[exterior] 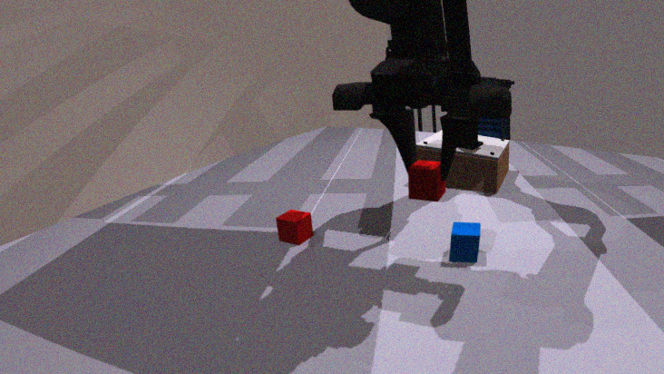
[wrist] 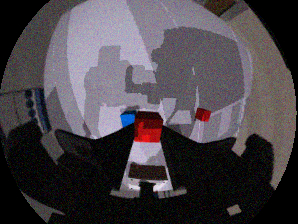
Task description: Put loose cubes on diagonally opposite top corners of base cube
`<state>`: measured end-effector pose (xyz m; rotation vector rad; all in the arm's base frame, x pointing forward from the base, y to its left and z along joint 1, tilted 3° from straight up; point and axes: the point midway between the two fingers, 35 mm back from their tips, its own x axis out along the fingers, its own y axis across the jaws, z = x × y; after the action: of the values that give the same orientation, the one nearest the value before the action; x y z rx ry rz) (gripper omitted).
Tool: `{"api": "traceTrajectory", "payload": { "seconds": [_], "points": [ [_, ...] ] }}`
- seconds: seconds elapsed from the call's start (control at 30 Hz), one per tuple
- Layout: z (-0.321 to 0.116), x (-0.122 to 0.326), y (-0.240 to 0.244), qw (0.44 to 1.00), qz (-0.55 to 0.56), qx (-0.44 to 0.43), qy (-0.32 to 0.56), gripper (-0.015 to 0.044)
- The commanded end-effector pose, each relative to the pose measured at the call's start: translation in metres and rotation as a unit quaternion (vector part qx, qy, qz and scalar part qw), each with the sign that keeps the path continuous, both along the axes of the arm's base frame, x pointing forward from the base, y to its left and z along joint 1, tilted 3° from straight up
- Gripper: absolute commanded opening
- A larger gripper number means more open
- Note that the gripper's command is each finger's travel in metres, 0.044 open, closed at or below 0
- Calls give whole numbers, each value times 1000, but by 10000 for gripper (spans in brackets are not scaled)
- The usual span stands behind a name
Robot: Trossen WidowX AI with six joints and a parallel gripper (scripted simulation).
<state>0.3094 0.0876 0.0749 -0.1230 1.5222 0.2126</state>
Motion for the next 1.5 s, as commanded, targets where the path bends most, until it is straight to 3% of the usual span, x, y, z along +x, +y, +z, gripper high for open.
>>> {"api": "traceTrajectory", "payload": {
  "seconds": [0.0, 0.57, 1.47],
  "points": [
    [-4, -4, 5, 998, -55, 1, 7, 105],
    [-13, -15, 30, 957, -289, 10, 22, 105],
    [-40, -15, 33, 955, -296, 10, 22, 105]
  ]
}}
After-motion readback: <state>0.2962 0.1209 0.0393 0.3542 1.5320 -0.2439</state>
